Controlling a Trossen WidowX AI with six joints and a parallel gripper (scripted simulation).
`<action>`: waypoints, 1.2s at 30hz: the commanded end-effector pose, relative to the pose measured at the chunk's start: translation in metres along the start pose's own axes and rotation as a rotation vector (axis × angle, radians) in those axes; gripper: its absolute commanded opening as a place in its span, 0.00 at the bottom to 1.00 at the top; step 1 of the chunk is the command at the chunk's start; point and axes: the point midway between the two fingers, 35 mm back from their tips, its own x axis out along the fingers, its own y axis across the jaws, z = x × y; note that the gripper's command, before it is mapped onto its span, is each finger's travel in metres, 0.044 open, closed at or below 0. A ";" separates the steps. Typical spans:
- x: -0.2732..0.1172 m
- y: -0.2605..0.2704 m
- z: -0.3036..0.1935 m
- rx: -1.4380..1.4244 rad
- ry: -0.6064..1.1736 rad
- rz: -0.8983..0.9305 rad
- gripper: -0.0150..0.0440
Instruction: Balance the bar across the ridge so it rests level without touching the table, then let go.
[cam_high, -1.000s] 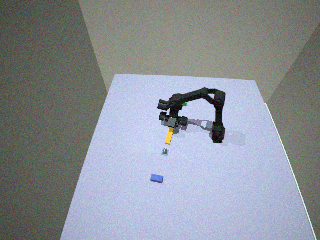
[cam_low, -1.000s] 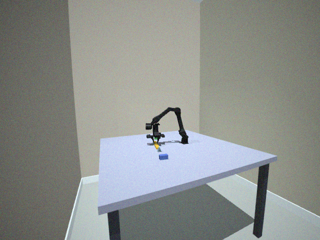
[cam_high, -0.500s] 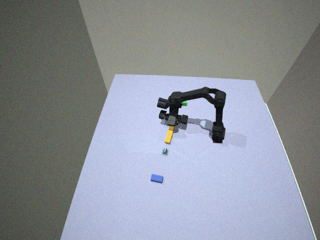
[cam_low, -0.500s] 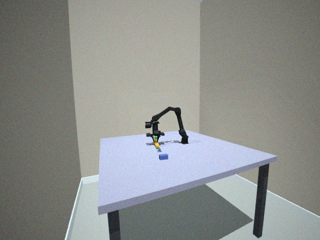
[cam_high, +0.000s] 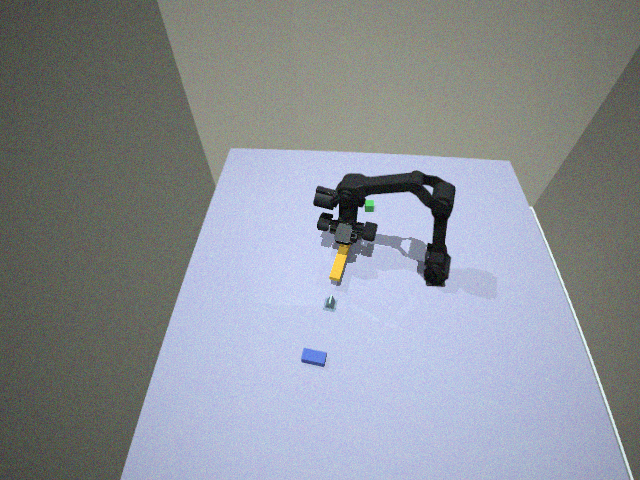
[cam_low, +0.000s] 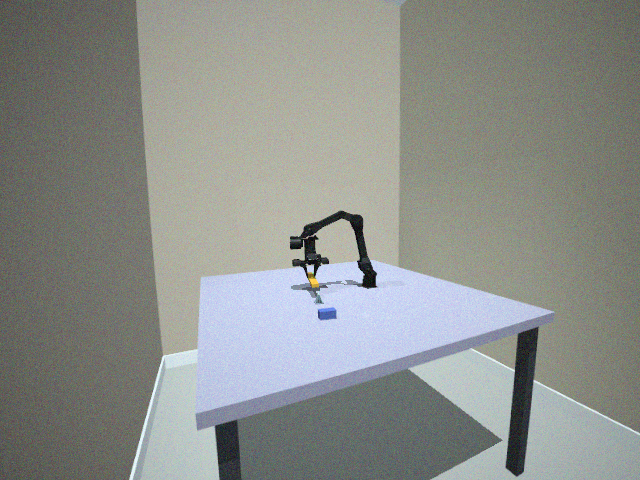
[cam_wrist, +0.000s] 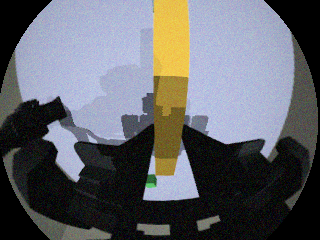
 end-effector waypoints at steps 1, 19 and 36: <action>-0.015 0.000 0.000 -0.004 0.004 -0.016 0.25; -0.036 -0.003 0.026 0.228 0.000 -0.016 0.25; -0.037 -0.005 0.090 0.746 -0.011 -0.013 0.25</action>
